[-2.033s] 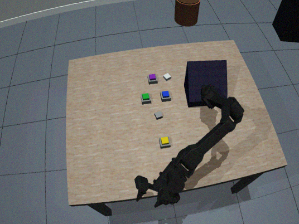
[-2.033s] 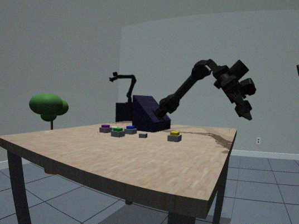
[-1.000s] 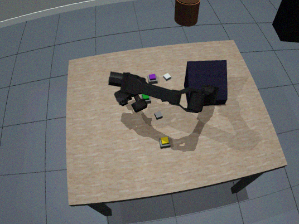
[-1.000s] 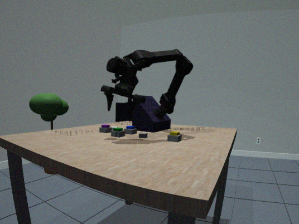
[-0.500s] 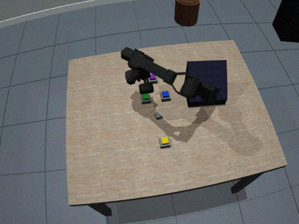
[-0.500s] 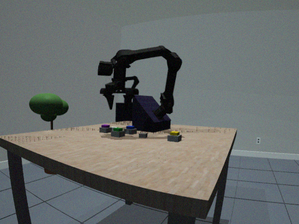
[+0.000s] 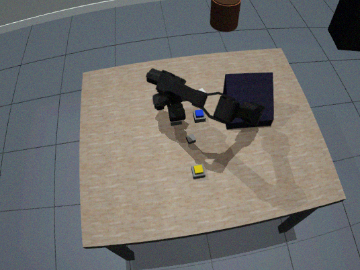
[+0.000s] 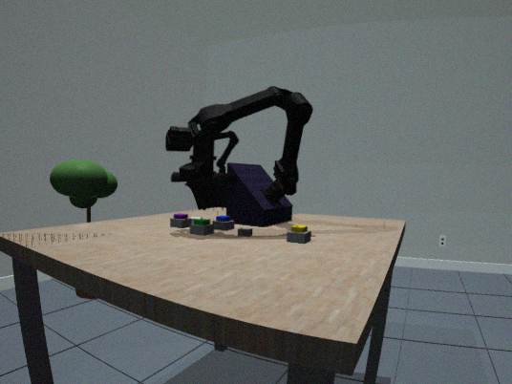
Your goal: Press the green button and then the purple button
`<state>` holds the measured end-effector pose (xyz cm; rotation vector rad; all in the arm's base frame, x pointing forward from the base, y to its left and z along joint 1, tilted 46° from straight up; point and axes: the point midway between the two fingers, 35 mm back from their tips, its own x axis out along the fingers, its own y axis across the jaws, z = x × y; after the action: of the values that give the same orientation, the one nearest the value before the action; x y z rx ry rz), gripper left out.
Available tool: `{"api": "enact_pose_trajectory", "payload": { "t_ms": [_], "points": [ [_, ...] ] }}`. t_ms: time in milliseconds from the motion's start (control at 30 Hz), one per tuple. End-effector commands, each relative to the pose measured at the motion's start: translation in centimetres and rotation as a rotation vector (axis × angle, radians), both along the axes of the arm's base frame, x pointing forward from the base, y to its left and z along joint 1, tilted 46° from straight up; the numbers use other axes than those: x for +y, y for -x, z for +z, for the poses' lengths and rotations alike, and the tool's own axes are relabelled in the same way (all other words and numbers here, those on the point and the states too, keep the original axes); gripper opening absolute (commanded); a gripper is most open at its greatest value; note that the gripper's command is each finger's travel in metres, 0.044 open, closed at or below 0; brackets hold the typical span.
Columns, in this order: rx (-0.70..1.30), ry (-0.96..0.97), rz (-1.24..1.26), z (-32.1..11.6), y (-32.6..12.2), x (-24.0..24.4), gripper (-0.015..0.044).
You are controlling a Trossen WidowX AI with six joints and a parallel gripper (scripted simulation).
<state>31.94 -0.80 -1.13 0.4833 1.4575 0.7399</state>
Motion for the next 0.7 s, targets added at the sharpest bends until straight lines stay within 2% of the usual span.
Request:
{"api": "enact_pose_trajectory", "payload": {
  "t_ms": [0,667],
  "points": [
    [0.002,-0.005,-0.004,-0.1,0.0,0.2,0.0020],
    [0.001,-0.005,-0.004,-1.5,0.1,1.6,0.0020]
  ]
}}
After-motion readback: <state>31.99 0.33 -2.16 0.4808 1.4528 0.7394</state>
